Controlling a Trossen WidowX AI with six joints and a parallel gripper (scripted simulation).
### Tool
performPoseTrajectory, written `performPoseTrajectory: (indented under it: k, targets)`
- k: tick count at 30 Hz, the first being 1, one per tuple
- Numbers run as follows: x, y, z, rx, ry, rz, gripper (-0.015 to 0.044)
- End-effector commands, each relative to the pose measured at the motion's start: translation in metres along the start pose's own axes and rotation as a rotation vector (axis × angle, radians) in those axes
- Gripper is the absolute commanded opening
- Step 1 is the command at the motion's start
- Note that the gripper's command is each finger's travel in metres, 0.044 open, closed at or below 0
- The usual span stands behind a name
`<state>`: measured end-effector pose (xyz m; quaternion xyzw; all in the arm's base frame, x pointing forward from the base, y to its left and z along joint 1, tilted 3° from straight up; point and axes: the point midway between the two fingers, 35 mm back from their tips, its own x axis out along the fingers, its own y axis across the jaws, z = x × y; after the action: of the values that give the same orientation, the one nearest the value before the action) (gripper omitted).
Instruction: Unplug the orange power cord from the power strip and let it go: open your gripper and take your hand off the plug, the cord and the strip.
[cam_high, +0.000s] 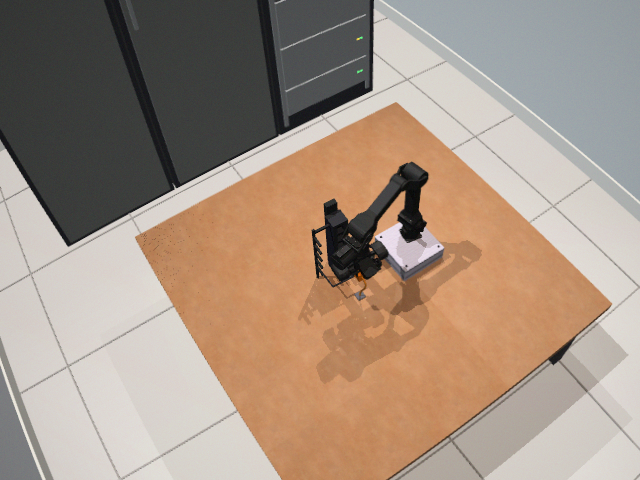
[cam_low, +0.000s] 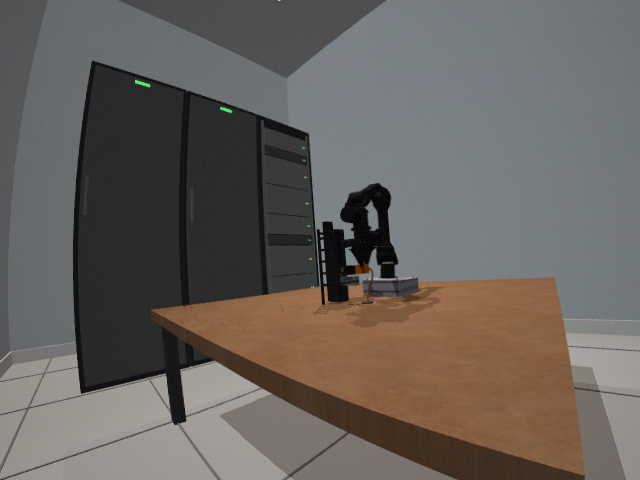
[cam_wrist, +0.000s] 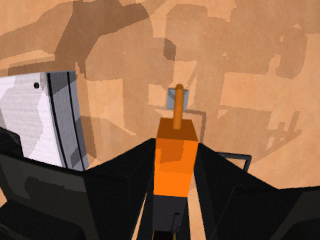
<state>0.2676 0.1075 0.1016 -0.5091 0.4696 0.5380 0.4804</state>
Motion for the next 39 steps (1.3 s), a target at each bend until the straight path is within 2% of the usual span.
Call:
performPoseTrajectory:
  k: [1,11,15,20,39]
  targets:
    - [0.000,-0.002,-0.006,0.004,-0.001,-0.009,0.0079]
    - [0.000,-0.001,-0.008,0.004,0.000,-0.008,0.0341]
    - [-0.005,-0.003,0.013,0.004,-0.002,-0.009,0.0440]
    - [-0.012,-0.001,0.052,0.004,-0.006,-0.008,0.0440]
    - [-0.012,-0.001,0.052,0.004,-0.006,-0.008,0.0440]
